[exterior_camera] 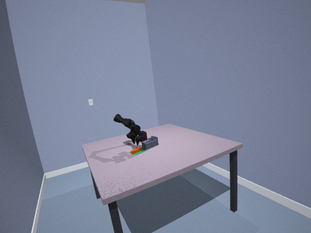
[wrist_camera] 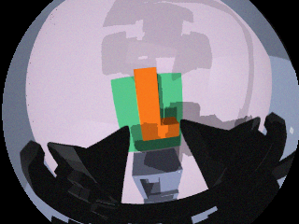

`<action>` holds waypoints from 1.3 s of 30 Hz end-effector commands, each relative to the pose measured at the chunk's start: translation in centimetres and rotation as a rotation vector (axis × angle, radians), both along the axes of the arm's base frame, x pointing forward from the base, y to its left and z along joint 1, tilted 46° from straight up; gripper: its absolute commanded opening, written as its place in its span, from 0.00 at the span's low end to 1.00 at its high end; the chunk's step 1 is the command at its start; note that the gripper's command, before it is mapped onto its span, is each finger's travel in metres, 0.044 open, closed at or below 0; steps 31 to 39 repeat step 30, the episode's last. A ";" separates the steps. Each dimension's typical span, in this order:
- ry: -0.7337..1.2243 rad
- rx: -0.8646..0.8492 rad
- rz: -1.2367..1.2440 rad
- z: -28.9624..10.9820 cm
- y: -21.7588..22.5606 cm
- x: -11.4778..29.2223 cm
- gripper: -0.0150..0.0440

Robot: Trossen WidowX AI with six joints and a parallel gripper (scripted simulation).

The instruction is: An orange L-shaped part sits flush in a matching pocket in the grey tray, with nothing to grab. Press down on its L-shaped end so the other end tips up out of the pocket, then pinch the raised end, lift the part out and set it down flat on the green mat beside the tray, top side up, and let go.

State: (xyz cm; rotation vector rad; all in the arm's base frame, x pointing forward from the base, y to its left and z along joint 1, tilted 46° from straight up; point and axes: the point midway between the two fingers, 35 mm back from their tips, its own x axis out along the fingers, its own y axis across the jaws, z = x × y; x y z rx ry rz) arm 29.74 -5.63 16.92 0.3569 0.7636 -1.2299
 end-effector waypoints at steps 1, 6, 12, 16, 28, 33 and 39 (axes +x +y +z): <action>-0.037 0.013 0.008 1.9 2.1 0.1 0.88; -0.083 0.027 0.011 5.6 5.8 -1.1 0.93; -0.078 0.022 0.022 5.3 5.6 -0.9 0.93; -0.078 0.022 0.022 5.3 5.6 -0.9 0.93; -0.078 0.022 0.022 5.3 5.6 -0.9 0.93; -0.078 0.022 0.022 5.3 5.6 -0.9 0.93; -0.078 0.022 0.022 5.3 5.6 -0.9 0.93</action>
